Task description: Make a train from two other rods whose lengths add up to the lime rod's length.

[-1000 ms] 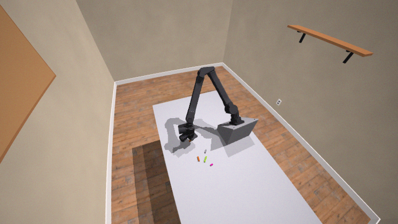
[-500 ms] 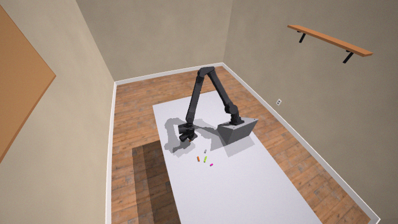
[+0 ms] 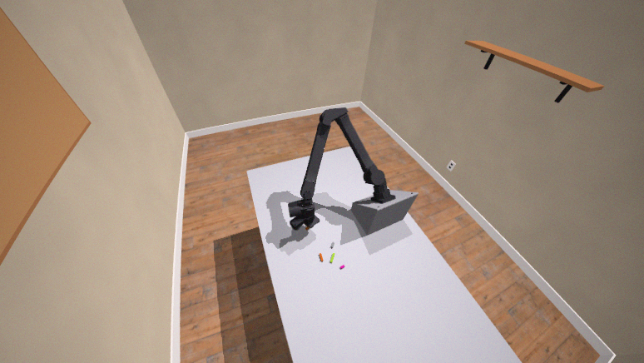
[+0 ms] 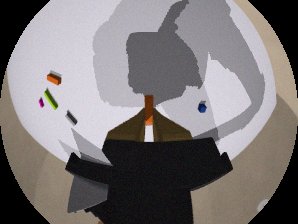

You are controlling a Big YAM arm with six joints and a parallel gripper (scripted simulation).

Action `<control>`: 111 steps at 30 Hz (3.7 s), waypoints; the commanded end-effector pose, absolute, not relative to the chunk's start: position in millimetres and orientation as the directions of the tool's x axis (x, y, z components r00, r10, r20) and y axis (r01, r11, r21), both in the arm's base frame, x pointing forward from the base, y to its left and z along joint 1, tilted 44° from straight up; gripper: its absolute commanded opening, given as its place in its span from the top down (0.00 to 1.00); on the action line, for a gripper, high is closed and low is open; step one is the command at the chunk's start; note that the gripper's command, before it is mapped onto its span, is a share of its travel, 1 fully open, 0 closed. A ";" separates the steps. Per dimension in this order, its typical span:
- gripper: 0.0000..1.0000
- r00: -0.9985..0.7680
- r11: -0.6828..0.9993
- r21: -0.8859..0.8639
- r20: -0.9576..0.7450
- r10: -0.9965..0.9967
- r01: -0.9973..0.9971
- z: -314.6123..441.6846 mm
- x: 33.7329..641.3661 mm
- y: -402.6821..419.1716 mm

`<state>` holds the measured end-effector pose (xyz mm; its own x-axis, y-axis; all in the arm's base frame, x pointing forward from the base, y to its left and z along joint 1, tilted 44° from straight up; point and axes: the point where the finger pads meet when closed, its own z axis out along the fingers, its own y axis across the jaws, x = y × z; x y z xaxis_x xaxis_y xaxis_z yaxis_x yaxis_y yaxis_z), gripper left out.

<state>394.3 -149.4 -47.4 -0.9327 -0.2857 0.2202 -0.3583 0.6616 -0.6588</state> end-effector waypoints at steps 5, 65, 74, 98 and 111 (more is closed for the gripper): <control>0.95 -0.931 0.657 -0.663 0.208 -0.300 -0.360 -41.8 401.4 -148.6; 0.95 -0.923 0.651 -0.657 0.221 -0.316 -0.380 -46.0 405.1 -143.4; 0.95 -0.923 0.651 -0.657 0.221 -0.316 -0.380 -46.0 405.2 -143.4; 0.95 -0.921 0.648 -0.658 0.221 -0.322 -0.384 -45.5 407.6 -140.9; 0.95 -0.921 0.648 -0.658 0.221 -0.322 -0.384 -45.4 407.6 -140.9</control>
